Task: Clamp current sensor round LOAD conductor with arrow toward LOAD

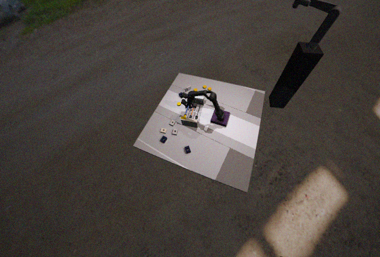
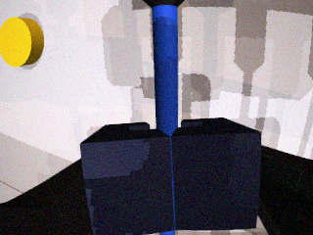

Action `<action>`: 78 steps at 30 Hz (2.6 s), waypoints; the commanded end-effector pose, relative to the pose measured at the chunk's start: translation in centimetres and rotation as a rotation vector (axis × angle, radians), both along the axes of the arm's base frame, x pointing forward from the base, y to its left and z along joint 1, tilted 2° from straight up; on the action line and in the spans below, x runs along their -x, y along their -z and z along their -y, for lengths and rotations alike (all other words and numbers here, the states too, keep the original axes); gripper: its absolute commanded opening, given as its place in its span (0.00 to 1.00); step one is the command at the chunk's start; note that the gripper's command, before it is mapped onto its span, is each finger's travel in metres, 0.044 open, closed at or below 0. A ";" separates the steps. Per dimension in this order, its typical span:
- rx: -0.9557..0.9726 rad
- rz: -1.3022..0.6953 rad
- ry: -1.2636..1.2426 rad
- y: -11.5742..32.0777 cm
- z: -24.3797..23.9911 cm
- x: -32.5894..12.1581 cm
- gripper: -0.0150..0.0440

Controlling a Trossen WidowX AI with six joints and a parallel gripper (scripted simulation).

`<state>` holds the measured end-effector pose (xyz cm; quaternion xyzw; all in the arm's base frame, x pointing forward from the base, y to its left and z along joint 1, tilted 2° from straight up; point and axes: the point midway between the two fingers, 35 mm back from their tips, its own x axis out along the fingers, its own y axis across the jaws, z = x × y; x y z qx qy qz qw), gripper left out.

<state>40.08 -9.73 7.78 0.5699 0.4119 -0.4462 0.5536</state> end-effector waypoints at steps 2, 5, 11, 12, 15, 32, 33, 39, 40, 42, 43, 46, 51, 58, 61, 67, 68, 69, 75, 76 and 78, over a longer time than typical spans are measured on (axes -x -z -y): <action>0.019 0.015 0.015 -0.5 0.8 -0.1 0.25; 0.000 0.000 0.000 0.0 0.0 0.0 0.25; 0.000 0.000 0.000 0.0 0.0 0.0 0.25; 0.000 0.000 0.000 0.0 0.0 0.0 0.25; 0.000 0.000 0.000 0.0 0.0 0.0 0.25; 0.000 0.000 0.000 0.0 0.0 0.0 0.25; 0.000 0.000 0.000 0.0 0.0 0.0 0.25; 0.000 0.000 0.000 0.0 0.0 0.0 0.25; 0.000 0.000 0.000 0.0 0.0 0.0 0.25; 0.000 0.000 0.000 0.0 0.0 0.0 0.25; 0.000 0.000 0.000 0.0 0.0 0.0 0.25; 0.000 0.000 0.000 0.0 0.0 0.0 0.25; 0.000 0.000 0.000 0.0 0.0 0.0 0.25; 0.000 0.000 0.000 0.0 0.0 0.0 0.25; 0.000 0.000 0.000 0.0 0.0 0.0 0.25; 0.000 0.000 0.000 0.0 0.0 0.0 0.25; 0.000 0.000 0.000 0.0 0.0 0.0 0.25; 0.000 0.000 0.000 0.0 0.0 0.0 0.25; 0.000 0.000 0.000 0.0 0.0 0.0 0.25; 0.000 0.000 0.000 0.0 0.0 0.0 0.25; 0.000 0.000 0.000 0.0 0.0 0.0 0.25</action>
